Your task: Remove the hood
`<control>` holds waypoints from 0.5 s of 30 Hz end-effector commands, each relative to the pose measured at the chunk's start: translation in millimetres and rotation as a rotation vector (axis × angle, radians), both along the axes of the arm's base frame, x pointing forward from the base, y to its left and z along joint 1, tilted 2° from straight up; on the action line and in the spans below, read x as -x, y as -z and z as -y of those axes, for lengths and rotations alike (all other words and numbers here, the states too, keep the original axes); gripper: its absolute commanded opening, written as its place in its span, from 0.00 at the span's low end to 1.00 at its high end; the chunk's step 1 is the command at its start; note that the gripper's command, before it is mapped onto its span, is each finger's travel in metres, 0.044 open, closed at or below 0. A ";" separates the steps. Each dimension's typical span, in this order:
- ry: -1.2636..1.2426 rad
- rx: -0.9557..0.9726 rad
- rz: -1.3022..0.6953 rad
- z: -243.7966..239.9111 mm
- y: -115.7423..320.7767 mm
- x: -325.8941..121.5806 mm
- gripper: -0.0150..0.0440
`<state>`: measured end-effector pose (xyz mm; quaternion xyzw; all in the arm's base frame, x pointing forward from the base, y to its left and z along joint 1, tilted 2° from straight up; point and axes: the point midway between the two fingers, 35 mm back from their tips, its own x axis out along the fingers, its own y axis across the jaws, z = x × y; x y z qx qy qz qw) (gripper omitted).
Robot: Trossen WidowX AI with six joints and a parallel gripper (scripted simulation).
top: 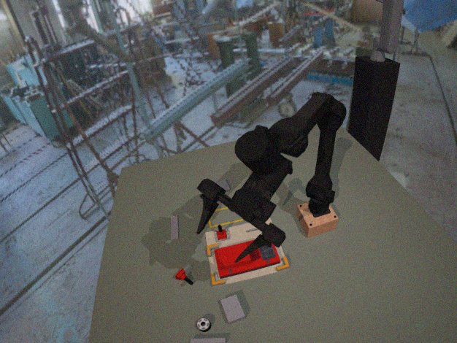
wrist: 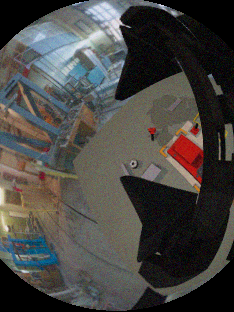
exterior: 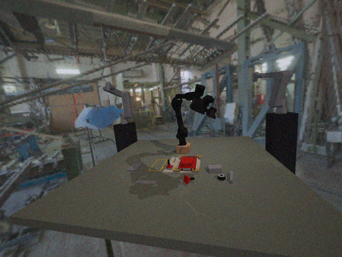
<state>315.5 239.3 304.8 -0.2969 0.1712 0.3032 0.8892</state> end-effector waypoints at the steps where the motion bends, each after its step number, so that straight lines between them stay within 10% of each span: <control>1: 0.100 0.005 -0.152 16.5 32.8 -17.3 1.00; 15: 0.634 0.026 -0.809 112.1 170.6 -33.4 1.00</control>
